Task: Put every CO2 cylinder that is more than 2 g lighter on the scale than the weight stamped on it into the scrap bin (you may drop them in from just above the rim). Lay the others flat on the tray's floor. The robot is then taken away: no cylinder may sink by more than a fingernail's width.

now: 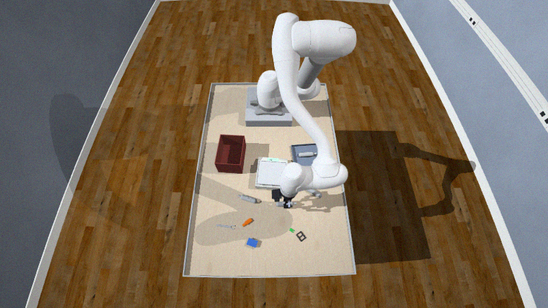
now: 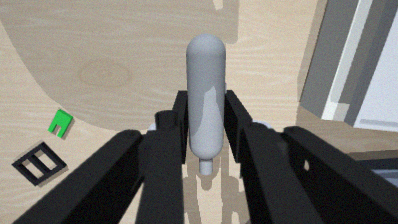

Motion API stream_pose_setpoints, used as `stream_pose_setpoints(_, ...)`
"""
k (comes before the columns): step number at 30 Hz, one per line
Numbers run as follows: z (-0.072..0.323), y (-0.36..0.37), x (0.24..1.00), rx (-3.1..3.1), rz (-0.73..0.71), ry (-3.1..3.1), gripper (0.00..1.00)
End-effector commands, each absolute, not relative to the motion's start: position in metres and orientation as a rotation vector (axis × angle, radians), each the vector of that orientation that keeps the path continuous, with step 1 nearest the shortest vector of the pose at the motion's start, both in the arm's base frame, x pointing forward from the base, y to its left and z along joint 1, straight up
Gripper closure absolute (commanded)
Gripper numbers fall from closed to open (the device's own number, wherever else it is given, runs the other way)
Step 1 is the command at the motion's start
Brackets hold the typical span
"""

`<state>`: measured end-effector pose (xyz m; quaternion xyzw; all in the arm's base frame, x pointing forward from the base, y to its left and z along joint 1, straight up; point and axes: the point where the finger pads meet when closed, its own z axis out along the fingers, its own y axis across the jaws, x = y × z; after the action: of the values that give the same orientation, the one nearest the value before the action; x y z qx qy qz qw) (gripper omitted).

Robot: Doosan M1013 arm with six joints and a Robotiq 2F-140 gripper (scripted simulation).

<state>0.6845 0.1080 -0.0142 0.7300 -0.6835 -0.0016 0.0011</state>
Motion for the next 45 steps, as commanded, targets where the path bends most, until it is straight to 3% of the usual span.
stream_pose_setpoints(1, 0.005, 0.108, 0.685, 2.293, -0.004, -2.147, 0.90)
stream_pose_setpoints(12, 0.113, 0.108, 0.686, 2.293, -0.004, -2.147, 0.90)
stream_pose_setpoints(18, 0.132, 0.108, 0.686, 2.293, -0.004, -2.147, 0.90)
stream_pose_setpoints(31, 0.136, 0.107, 0.684, 2.291, -0.004, -2.148, 0.90)
stream_pose_setpoints(41, 0.136, 0.027, 0.514, 2.156, -0.004, -2.283, 0.90)
stream_pose_setpoints(45, 0.135, 0.024, 0.507, 2.156, -0.004, -2.283, 0.90)
